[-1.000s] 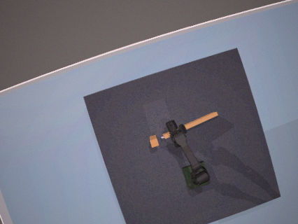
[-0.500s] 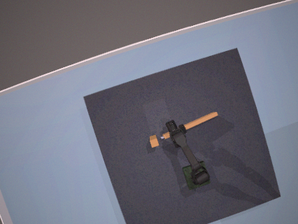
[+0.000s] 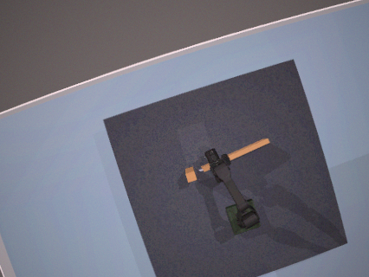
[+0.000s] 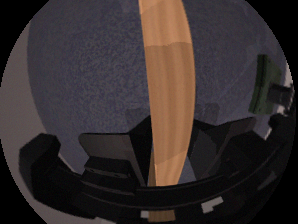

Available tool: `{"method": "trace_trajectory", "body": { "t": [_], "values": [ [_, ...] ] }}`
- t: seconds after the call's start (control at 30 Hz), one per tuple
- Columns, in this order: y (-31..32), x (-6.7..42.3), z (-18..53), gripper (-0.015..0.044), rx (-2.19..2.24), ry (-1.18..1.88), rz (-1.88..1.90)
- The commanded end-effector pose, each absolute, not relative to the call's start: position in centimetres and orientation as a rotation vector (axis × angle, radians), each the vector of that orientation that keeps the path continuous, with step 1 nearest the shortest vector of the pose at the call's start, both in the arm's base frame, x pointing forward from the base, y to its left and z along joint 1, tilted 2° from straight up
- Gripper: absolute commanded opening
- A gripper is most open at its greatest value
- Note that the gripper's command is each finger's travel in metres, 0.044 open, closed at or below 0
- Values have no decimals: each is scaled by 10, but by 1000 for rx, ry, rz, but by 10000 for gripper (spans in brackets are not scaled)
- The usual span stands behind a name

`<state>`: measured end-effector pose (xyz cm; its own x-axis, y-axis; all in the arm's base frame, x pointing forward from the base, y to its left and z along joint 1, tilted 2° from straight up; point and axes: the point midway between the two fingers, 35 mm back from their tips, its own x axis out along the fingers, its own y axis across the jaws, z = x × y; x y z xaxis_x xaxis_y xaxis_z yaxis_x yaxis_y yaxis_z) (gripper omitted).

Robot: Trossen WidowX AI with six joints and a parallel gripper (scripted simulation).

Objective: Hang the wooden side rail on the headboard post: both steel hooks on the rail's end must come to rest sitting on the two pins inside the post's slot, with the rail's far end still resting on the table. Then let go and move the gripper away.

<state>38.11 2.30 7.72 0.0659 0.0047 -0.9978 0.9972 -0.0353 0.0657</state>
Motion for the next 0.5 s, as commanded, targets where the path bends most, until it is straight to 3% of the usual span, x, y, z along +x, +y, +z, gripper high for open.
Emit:
{"method": "trace_trajectory", "body": {
  "t": [0.0, 0.47],
  "values": [
    [25, 384, 81, 0, 1278, 1140, -1175],
    [26, 383, 81, 0, 1278, 1141, -1175]
  ]
}}
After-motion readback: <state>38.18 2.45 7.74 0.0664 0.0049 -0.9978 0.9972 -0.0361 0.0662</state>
